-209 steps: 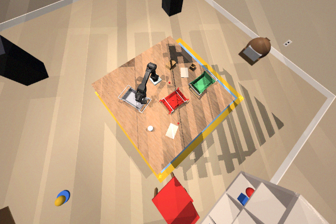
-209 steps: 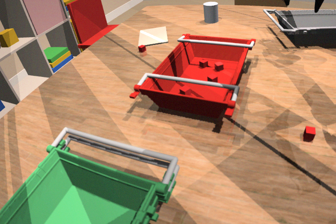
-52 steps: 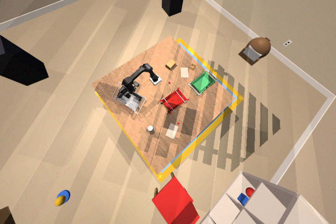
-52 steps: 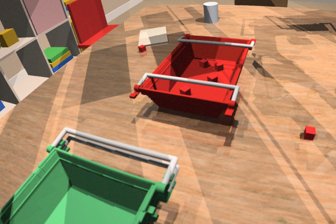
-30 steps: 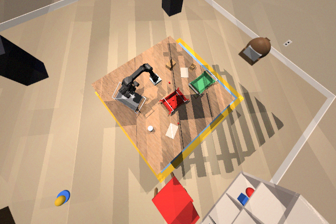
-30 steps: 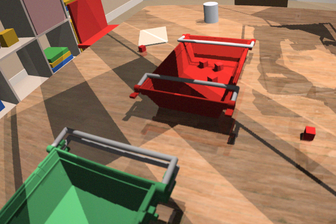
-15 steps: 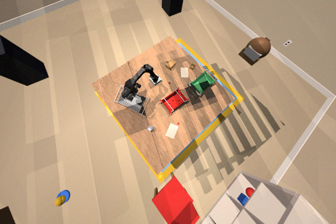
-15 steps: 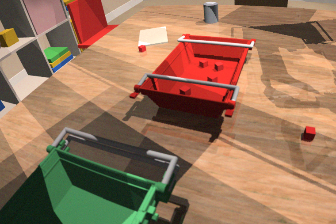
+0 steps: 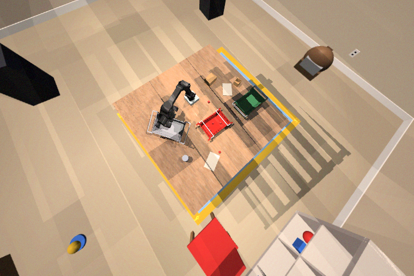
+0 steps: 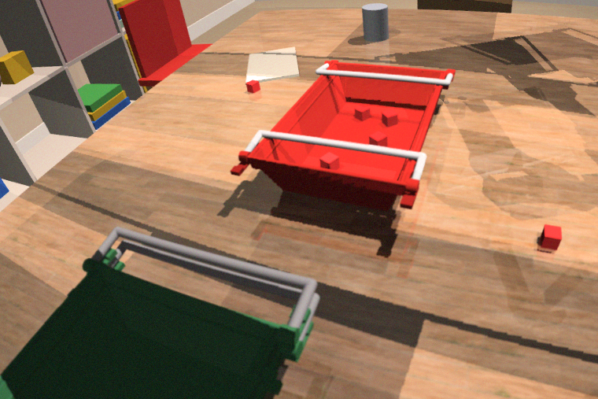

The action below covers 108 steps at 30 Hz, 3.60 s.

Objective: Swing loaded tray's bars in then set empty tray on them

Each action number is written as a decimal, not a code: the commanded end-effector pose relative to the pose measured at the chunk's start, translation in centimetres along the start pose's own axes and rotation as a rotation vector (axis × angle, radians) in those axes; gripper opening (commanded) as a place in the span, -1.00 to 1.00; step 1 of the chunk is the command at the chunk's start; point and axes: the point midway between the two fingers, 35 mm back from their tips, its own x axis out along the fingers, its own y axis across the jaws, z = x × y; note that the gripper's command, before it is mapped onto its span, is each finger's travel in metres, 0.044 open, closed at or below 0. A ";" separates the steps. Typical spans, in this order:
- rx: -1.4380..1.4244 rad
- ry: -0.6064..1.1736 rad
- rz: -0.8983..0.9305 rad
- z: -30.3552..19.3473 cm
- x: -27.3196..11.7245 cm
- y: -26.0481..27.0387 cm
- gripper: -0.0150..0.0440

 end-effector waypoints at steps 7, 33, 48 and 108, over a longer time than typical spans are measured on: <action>-0.098 -0.004 0.021 -4.1 -0.5 0.3 -0.49; -0.353 0.000 0.021 -14.0 -0.5 -1.2 -0.49; -0.500 0.003 0.021 -19.3 -0.5 -3.4 -0.49; -0.975 0.017 0.022 -32.4 -0.7 -16.1 -0.49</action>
